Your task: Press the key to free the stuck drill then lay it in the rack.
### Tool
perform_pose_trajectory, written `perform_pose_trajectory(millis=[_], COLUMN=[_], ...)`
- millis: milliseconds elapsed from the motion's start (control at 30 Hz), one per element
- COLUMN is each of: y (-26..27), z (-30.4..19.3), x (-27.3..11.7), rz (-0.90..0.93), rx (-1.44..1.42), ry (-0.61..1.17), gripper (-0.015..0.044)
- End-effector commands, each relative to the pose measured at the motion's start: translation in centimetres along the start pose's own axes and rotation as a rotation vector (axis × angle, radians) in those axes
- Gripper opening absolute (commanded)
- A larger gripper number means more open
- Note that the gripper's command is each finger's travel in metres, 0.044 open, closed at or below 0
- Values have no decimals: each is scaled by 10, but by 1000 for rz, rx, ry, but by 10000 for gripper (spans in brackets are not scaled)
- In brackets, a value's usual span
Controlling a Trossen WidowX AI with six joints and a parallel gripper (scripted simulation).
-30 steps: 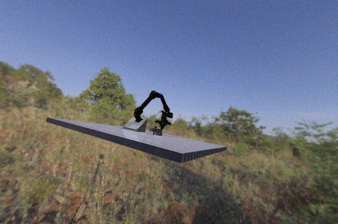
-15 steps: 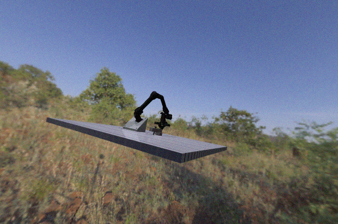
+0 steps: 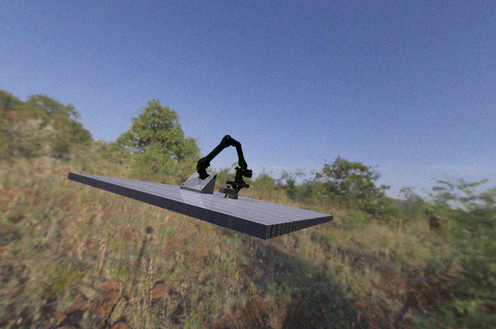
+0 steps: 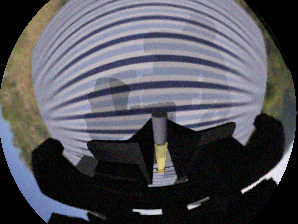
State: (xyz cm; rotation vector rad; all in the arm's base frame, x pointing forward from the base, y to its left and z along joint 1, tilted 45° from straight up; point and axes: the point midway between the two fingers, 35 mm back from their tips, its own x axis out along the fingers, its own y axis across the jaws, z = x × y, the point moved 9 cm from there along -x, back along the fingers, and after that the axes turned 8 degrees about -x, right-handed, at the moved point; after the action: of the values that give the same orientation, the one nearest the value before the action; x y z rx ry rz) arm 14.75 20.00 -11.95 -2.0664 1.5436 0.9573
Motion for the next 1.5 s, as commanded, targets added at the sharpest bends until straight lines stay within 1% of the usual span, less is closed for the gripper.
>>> perform_pose_trajectory(millis=[0,333,367,900,1000,1467], y=[0,0,-1,-1,1,0], z=[-1,-1,1,1,1,2], x=[5,18,12,10,-8,-67], rz=[-5,-5,-6,-6,-5,-5], rx=[-3,-3,0,-1,-3,-4], ry=[4,5,-3,-3,3,1], gripper=[0,0,26,440,440,440])
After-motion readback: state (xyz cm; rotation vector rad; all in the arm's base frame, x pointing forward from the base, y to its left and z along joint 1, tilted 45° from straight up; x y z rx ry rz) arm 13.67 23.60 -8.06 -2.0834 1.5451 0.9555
